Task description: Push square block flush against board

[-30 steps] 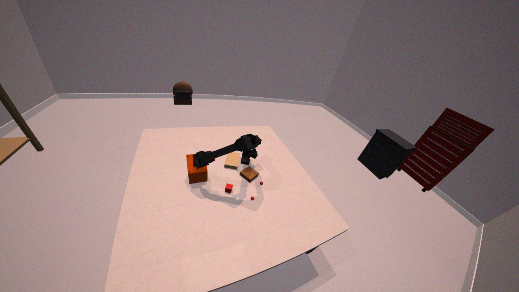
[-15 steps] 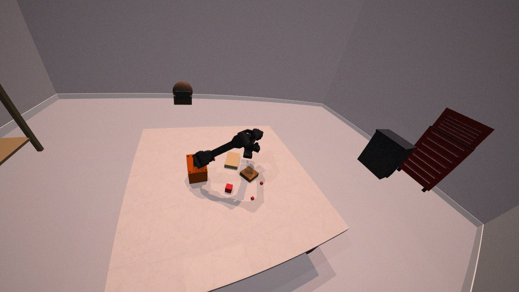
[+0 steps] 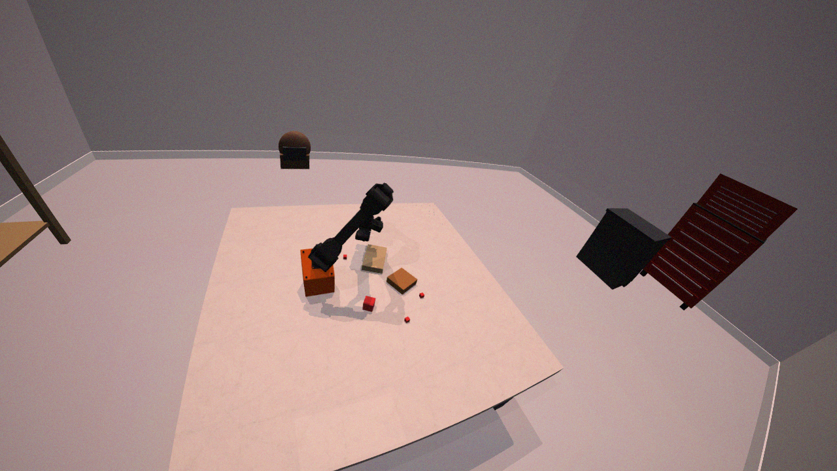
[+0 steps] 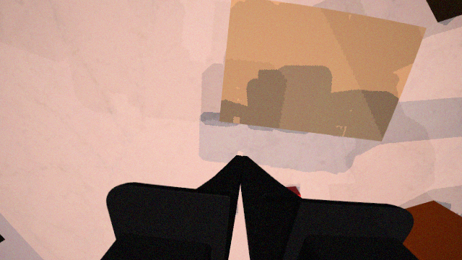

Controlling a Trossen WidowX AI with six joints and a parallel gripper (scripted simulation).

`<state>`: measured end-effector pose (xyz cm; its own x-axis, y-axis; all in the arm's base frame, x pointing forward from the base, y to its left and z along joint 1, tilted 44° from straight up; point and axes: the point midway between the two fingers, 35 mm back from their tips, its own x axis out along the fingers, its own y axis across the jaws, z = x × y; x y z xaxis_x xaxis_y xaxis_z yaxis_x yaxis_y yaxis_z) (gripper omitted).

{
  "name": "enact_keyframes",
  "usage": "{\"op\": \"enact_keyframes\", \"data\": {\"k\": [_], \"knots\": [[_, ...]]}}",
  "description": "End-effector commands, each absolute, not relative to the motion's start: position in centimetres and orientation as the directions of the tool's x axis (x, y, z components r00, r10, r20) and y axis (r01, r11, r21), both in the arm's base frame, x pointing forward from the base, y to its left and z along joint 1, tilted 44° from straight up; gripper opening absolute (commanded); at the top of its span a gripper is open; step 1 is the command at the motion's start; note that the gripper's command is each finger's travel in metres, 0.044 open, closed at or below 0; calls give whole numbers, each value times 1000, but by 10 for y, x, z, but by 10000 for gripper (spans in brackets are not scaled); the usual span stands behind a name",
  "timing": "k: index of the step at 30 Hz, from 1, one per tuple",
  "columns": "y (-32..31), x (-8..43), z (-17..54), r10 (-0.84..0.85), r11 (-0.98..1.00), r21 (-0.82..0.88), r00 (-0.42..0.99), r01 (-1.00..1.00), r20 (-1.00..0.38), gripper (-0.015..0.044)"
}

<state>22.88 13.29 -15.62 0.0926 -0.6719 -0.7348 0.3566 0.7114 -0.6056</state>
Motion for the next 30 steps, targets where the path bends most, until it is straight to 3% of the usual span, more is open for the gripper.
{"op": "enact_keyframes", "data": {"k": [1,9,30], "knots": [[132,221,-161,-672,703,-598,84,386,-736,0],[93,226,-201,-674,701,-600,85,387,-733,0],[90,248,-195,-673,702,-598,86,386,-735,0]]}}
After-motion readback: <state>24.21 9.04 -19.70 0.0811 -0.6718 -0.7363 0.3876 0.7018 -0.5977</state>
